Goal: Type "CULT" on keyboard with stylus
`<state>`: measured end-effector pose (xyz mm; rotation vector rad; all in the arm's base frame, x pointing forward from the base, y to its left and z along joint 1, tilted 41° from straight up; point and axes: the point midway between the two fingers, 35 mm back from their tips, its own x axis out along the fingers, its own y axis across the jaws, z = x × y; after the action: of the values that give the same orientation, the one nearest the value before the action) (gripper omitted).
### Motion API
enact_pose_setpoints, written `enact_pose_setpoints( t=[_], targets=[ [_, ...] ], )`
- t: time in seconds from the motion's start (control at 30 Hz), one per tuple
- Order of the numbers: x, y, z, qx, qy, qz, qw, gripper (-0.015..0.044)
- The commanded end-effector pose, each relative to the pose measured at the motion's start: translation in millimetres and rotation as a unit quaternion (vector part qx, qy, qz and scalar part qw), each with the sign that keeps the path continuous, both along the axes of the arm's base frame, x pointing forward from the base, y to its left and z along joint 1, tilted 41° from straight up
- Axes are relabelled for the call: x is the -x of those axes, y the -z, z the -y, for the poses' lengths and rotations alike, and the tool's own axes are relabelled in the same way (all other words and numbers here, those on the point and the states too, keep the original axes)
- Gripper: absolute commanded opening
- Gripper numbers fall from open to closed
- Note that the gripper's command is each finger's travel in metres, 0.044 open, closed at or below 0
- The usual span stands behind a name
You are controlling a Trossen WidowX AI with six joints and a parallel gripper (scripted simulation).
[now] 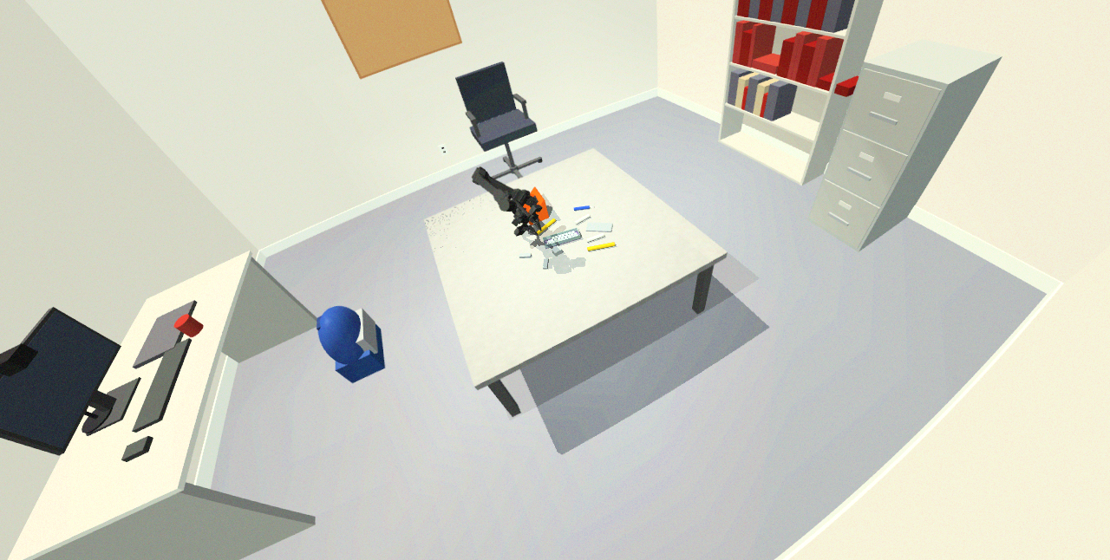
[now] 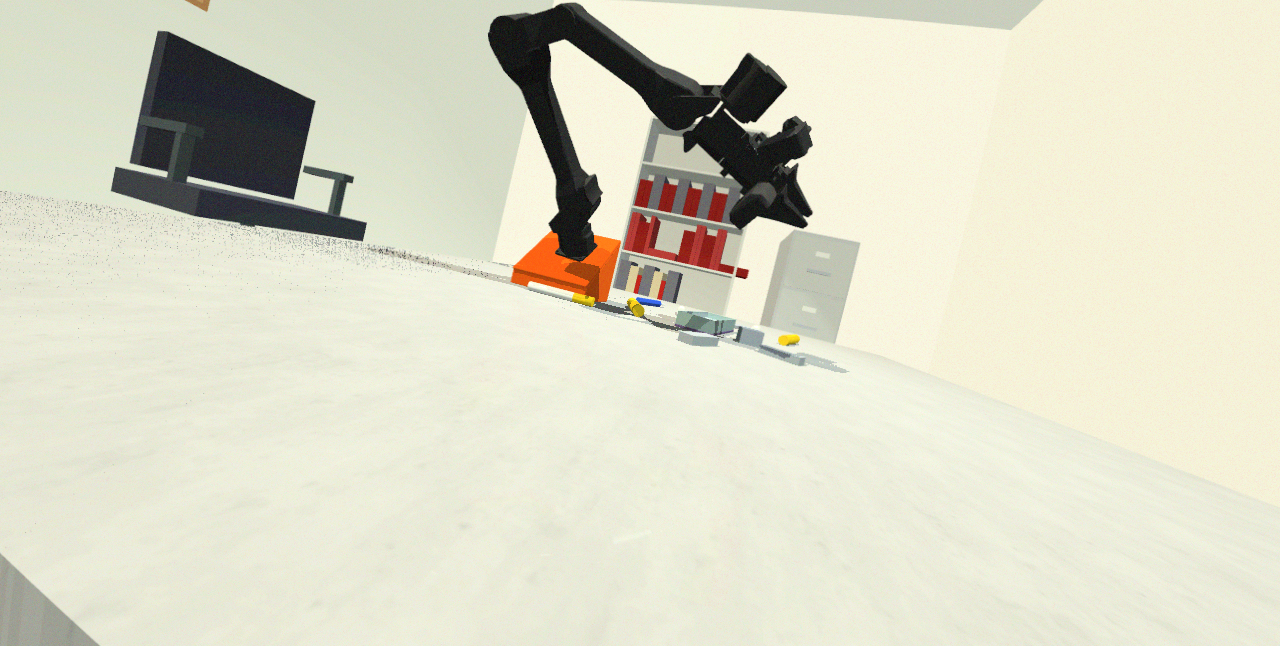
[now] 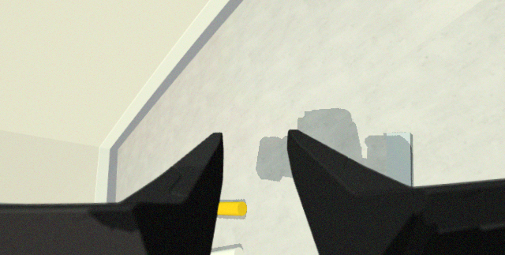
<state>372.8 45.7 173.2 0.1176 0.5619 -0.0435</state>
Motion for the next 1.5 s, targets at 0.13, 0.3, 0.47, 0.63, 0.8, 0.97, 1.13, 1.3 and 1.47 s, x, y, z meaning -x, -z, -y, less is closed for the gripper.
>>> enact_pose_setpoints(
  t=[0.13,0.3,0.47,0.63,0.8,0.97,1.13,1.3,1.47],
  targets=[
    [8.1,119.6,-34.9,0.057,0.063,-0.235,0.968,0.0000],
    [31.3,178.4,-46.6,0.137,0.103,-0.336,0.926,0.0000],
    [60.5,226.0,-51.2,0.243,0.136,-0.403,0.872,0.0000],
    [75.5,245.5,-51.3,0.302,0.148,-0.423,0.842,0.0000],
    [75.5,245.5,-51.3,0.302,0.148,-0.423,0.842,0.0000],
    [75.5,245.5,-51.3,0.302,0.148,-0.423,0.842,0.0000],
    [77.4,224.7,-26.7,0.302,0.148,-0.423,0.841,0.0000],
    [82.9,205.8,-1.9,0.304,0.149,-0.423,0.840,0.0000],
    [82.9,205.8,-1.9,0.304,0.149,-0.423,0.840,0.0000]
  ],
)
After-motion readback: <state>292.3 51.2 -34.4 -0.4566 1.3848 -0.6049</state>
